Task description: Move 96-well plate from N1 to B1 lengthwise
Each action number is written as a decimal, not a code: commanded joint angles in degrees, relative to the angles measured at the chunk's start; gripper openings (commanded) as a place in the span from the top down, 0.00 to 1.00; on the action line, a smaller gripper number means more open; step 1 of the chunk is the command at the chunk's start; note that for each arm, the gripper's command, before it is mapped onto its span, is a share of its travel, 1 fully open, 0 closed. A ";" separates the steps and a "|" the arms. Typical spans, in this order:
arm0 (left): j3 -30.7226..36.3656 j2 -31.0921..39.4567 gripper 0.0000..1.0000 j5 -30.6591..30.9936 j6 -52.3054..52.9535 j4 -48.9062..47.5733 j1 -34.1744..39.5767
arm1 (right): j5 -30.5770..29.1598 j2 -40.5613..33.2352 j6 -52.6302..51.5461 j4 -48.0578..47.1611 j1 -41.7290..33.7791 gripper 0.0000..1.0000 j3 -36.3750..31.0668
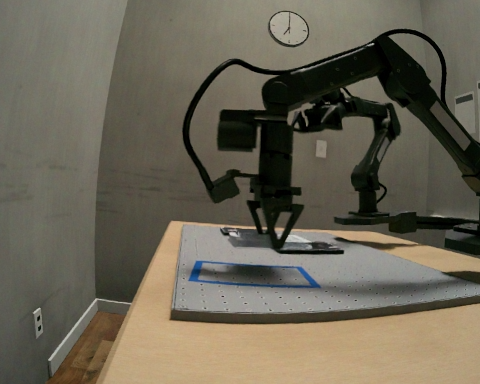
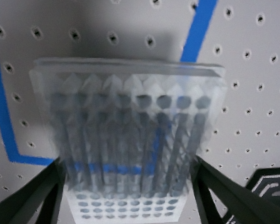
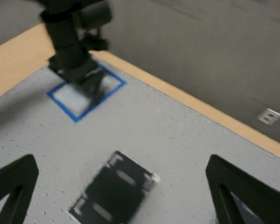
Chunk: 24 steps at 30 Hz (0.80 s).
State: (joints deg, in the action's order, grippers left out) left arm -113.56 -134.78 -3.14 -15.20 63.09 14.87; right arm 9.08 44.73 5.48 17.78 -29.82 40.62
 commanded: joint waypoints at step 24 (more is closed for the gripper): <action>-11.07 -3.88 0.18 0.14 12.74 5.98 -4.35 | -13.77 19.76 -4.82 -39.70 -24.03 0.00 -16.09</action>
State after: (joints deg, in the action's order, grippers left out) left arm -123.90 -140.99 -3.07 -3.46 68.29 10.09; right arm -3.92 64.07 0.91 -20.75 -53.17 25.26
